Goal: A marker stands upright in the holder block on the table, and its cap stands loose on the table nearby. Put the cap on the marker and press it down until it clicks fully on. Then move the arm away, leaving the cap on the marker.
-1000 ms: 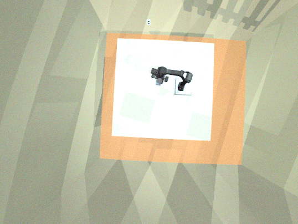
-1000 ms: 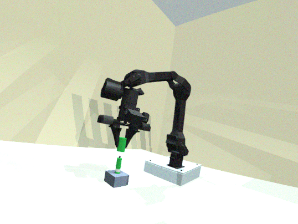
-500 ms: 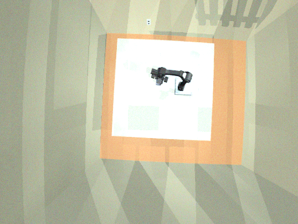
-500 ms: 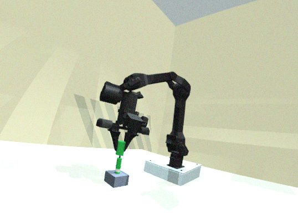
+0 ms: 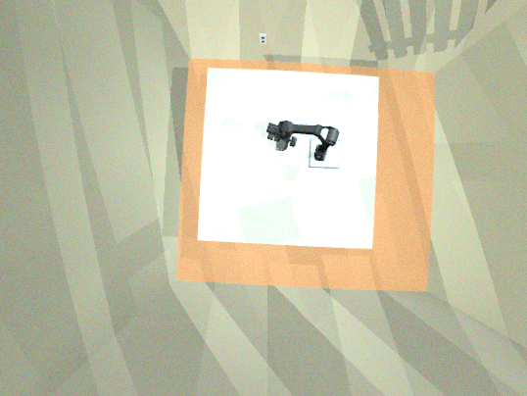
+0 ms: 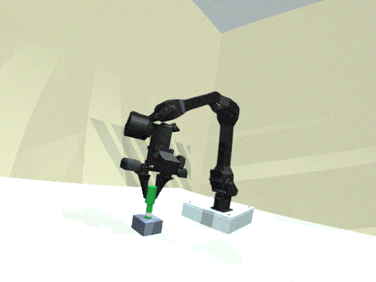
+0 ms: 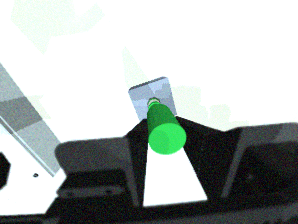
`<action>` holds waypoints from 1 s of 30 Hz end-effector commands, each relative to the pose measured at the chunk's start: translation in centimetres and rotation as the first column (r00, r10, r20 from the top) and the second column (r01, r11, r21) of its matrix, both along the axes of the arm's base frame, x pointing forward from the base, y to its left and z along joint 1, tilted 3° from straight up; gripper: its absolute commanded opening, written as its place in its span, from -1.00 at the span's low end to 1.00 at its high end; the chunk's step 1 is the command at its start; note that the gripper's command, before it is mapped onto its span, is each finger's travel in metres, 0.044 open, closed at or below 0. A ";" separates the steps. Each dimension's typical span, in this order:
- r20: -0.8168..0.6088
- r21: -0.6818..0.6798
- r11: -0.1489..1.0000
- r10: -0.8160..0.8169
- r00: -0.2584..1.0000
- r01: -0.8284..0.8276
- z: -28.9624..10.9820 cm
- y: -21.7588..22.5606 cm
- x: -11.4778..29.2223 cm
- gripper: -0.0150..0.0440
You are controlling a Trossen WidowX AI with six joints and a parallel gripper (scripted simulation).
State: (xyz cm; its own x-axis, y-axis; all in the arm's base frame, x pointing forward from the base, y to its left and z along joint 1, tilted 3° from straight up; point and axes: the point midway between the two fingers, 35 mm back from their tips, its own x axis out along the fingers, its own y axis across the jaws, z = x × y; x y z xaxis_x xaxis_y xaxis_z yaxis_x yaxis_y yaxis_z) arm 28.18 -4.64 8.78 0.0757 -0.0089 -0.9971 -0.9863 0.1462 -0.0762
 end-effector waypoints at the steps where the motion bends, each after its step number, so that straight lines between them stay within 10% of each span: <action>1: -0.007 0.005 1.000 0.004 1.000 -0.004 -0.9 0.1 0.0 -0.49; 20: -0.007 0.006 1.000 0.004 1.000 -0.004 -1.8 0.1 0.0 -0.49; 30: -0.006 0.001 1.000 0.001 1.000 -0.001 -1.7 0.0 0.0 0.40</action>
State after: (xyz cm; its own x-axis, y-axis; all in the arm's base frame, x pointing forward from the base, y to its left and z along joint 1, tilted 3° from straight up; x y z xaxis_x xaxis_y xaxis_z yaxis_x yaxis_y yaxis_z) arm 28.16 -4.61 7.06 0.0689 -0.0075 -0.9976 -0.9869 0.1455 -0.0693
